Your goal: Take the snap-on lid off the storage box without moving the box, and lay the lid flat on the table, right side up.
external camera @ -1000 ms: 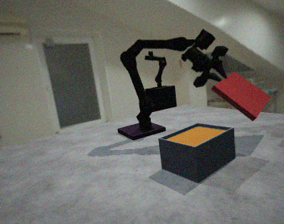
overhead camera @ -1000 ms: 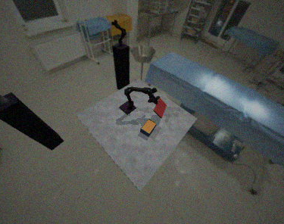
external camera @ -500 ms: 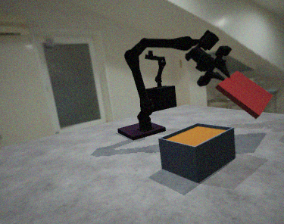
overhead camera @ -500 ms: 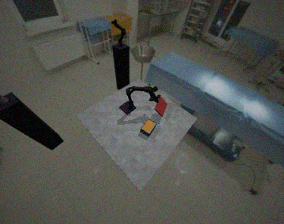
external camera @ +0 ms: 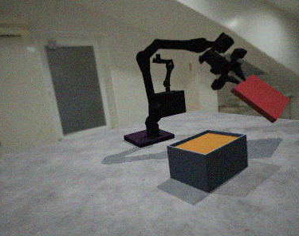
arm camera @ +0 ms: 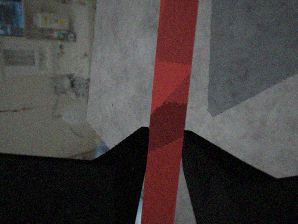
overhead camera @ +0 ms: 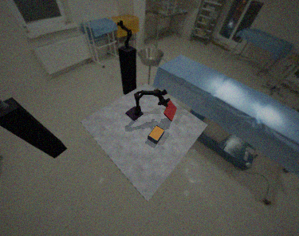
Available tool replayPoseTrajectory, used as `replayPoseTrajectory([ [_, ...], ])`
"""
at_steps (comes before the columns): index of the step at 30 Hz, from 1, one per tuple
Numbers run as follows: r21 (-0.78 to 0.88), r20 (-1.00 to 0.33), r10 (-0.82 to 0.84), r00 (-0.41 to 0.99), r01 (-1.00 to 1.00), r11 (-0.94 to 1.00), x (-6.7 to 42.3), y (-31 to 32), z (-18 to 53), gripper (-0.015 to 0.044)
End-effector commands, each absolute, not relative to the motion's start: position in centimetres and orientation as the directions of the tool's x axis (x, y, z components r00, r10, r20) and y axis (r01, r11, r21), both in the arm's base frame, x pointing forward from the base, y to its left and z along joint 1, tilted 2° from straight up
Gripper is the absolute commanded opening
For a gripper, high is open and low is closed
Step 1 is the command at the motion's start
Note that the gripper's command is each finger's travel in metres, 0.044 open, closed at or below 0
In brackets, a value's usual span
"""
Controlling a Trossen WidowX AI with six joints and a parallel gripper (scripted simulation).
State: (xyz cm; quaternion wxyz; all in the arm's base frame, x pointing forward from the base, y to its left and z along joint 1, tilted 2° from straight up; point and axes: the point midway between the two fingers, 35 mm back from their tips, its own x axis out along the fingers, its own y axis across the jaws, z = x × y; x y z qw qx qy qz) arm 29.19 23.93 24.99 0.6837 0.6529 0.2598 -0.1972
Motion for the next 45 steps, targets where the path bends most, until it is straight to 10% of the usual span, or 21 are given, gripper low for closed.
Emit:
replayPoseTrajectory([
  [1,0.799,-0.601,0.068,0.796,0.599,0.056,29.2,24.3,25.5,0.0000],
  [45,0.799,-0.601,0.068,0.796,0.599,0.056,29.4,23.9,21.4,0.0000],
])
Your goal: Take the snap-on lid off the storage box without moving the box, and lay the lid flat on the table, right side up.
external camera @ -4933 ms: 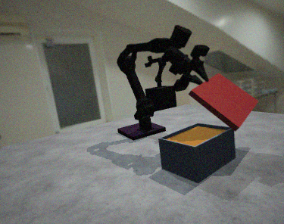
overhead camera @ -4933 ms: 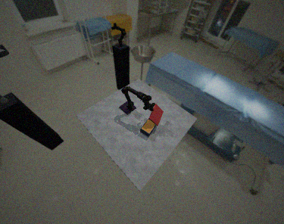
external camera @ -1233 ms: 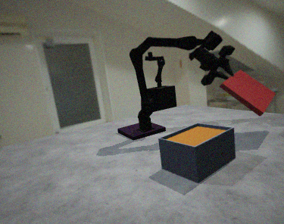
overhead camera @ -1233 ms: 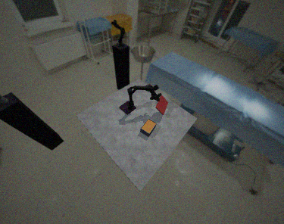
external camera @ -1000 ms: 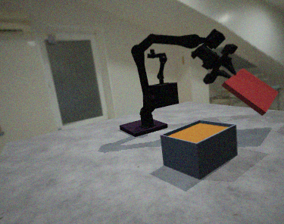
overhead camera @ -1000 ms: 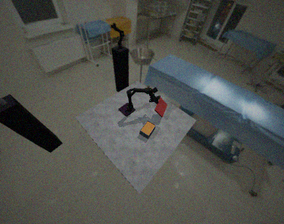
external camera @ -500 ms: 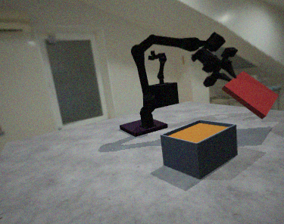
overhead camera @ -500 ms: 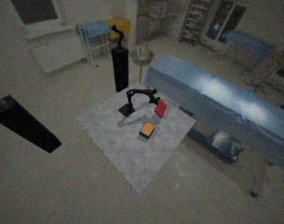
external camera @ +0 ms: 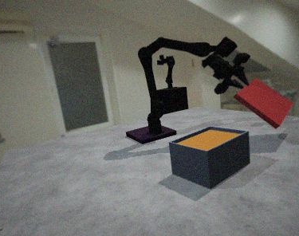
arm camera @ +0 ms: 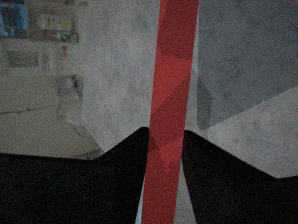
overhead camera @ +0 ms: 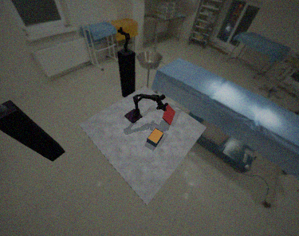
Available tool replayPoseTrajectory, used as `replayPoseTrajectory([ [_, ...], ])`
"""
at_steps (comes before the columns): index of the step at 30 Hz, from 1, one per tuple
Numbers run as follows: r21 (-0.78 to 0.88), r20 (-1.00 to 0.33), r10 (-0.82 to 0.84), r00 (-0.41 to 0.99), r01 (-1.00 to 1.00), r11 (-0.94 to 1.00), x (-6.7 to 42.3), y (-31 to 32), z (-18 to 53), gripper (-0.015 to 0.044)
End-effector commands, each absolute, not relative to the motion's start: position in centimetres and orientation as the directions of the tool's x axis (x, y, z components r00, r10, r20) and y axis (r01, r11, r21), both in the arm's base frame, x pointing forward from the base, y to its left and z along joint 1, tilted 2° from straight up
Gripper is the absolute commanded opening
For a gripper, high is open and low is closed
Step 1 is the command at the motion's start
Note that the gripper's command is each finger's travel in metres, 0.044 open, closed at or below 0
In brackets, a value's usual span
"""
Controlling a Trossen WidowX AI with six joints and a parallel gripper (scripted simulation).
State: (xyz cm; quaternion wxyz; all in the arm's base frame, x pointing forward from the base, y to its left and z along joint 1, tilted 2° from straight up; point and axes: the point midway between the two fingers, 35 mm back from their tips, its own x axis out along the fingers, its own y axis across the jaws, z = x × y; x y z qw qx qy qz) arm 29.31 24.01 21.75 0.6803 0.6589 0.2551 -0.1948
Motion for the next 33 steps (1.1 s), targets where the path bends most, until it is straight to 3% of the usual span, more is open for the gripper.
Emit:
replayPoseTrajectory([
  [1,0.799,-0.601,0.068,0.796,0.599,0.056,29.4,23.9,21.3,0.0000],
  [33,0.799,-0.601,0.068,0.796,0.599,0.056,29.5,23.9,18.8,0.0000],
])
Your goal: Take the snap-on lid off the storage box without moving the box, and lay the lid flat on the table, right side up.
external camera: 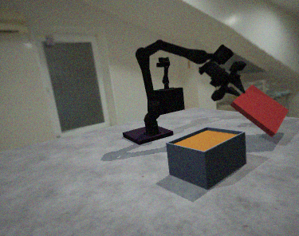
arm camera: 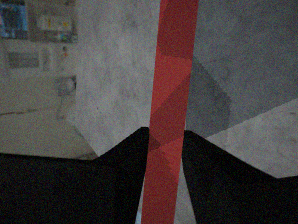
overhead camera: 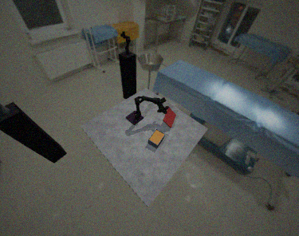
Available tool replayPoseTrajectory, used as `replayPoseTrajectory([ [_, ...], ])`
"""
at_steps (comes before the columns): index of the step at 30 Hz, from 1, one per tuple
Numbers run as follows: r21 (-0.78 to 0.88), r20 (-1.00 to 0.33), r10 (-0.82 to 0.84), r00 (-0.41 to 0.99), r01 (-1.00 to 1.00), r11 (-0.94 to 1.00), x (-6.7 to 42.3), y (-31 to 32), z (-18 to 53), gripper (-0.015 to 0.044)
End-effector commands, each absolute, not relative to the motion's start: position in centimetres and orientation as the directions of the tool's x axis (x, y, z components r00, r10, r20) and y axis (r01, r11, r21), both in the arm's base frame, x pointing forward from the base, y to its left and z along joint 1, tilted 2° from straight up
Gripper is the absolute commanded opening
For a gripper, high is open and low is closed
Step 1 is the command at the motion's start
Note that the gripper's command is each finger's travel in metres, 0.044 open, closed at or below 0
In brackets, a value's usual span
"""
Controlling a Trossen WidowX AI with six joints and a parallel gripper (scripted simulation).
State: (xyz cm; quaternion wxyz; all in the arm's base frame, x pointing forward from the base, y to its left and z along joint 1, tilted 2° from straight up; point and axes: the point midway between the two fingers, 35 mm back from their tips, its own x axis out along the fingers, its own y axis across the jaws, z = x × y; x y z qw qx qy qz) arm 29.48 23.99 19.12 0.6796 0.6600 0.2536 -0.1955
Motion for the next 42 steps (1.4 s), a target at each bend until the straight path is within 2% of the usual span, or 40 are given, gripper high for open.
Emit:
replayPoseTrajectory([
  [1,0.799,-0.601,0.068,0.796,0.599,0.056,29.5,23.9,18.7,0.0000],
  [42,0.799,-0.601,0.068,0.796,0.599,0.056,29.7,23.9,15.4,0.0000],
])
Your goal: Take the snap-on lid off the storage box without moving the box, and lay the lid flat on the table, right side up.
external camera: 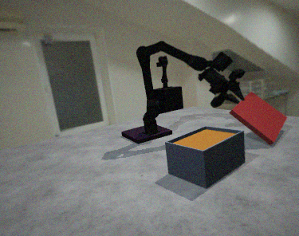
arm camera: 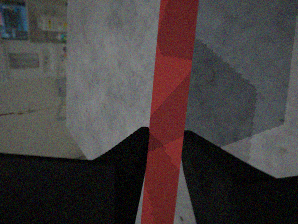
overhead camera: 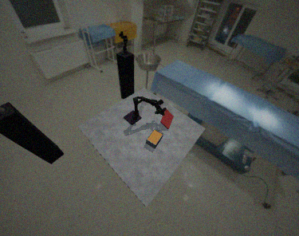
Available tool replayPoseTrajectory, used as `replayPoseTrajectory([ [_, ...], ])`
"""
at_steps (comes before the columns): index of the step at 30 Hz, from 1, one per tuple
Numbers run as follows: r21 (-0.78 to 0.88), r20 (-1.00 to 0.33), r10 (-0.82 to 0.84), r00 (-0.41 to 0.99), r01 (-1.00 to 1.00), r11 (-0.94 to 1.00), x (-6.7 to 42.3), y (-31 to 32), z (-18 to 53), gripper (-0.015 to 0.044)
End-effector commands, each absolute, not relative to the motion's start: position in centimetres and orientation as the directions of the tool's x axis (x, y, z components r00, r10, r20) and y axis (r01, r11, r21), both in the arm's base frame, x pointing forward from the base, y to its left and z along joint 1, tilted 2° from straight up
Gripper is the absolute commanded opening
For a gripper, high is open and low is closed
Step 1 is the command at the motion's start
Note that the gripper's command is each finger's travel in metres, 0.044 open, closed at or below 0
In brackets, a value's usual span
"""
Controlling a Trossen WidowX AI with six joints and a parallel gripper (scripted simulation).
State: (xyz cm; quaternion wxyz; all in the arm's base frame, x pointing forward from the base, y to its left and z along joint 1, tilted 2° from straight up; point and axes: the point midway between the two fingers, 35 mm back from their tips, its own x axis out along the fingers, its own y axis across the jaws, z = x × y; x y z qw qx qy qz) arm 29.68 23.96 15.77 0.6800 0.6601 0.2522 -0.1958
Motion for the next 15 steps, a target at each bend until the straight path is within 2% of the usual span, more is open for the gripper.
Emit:
replayPoseTrajectory([
  [1,0.799,-0.601,0.068,0.796,0.599,0.056,29.7,23.9,15.3,0.0000],
  [15,0.799,-0.601,0.068,0.796,0.599,0.056,29.7,23.9,14.2,0.0000],
])
